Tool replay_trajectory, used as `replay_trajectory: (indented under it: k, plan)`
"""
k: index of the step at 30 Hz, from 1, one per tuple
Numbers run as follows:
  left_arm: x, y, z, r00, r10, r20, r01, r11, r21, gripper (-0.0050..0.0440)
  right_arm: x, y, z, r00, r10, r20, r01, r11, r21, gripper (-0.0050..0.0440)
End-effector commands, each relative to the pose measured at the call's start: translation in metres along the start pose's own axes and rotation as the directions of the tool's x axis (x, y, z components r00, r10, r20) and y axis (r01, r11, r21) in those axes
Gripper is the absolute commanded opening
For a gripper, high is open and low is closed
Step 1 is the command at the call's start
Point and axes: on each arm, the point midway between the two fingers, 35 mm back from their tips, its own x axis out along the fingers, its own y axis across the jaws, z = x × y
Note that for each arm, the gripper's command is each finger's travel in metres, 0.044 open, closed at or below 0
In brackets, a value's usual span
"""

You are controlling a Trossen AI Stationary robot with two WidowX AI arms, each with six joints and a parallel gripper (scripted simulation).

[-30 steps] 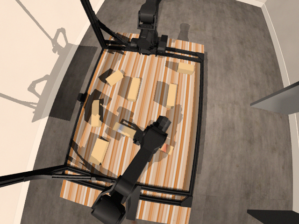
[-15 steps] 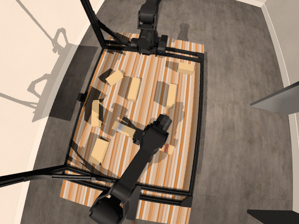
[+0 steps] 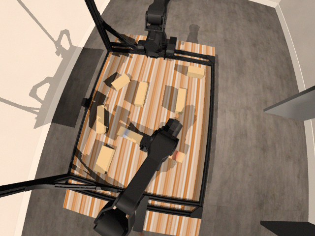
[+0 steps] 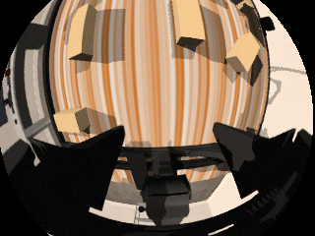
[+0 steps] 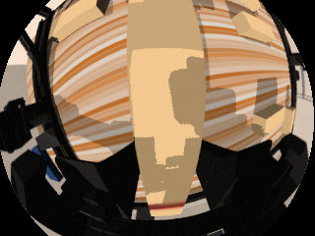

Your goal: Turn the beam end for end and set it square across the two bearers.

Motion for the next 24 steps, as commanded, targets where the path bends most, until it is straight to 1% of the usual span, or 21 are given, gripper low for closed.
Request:
replay_trajectory:
  k: [1,18,24]
  plan:
    - [-0.0003,0.0,0.0,1.0,0.0,-0.001,0.0,1.0,0.002,0.044,-0.0078,-0.0013,-0.0002,1.0,-0.021,-0.003,0.021,1.0,-0.001,0.0]
    - [-0.0003,0.0,0.0,1.0,0.0,-0.001,0.0,1.0,0.002,0.044,-0.0088,-0.0023,0.002,1.0,-0.021,-0.003,0.021,0.998,0.063,0.0]
    - [-0.0003,0.0,0.0,1.0,0.0,-0.001,0.0,1.0,0.002,0.044,-0.0089,-0.0044,0.0034,1.0,-0.021,-0.003,0.021,0.994,0.109,0.0]
